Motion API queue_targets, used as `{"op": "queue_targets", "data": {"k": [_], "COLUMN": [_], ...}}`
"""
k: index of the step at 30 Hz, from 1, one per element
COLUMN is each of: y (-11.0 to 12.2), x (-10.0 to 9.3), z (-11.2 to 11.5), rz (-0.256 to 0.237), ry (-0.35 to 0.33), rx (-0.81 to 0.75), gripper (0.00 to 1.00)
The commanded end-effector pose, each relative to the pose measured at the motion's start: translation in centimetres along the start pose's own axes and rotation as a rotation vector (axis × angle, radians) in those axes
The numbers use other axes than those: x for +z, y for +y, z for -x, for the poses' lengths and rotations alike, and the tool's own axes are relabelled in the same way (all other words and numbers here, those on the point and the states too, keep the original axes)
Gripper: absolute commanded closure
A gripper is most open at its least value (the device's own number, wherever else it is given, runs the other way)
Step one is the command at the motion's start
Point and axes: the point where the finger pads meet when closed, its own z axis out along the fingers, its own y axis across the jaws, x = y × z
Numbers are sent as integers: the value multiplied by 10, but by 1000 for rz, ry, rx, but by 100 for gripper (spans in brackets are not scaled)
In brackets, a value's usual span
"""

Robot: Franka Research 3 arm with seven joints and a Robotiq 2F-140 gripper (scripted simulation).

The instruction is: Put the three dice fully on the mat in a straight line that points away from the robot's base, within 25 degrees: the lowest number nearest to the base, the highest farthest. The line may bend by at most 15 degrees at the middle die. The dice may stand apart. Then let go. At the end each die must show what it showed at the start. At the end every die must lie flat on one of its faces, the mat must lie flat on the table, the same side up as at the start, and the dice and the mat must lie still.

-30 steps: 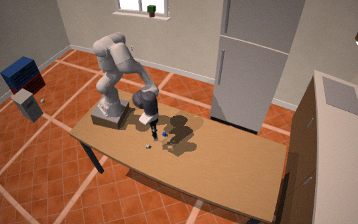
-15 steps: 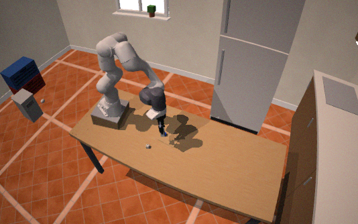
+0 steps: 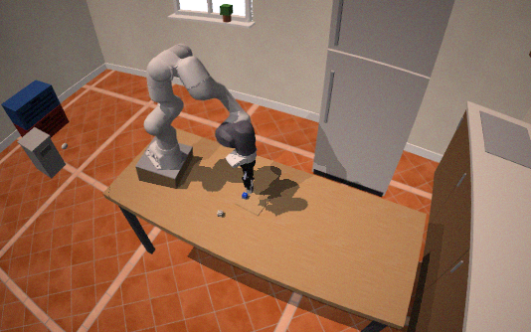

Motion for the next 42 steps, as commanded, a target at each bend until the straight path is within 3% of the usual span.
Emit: {"op": "queue_targets", "data": {"k": [1,23,42], "y": [12,19,17], "x": [0,6,77], "z": [6,10,9], "rz": [-25,-25,-25], "ry": [16,17,17], "rx": [171,198,198], "gripper": [87,87,87]}}
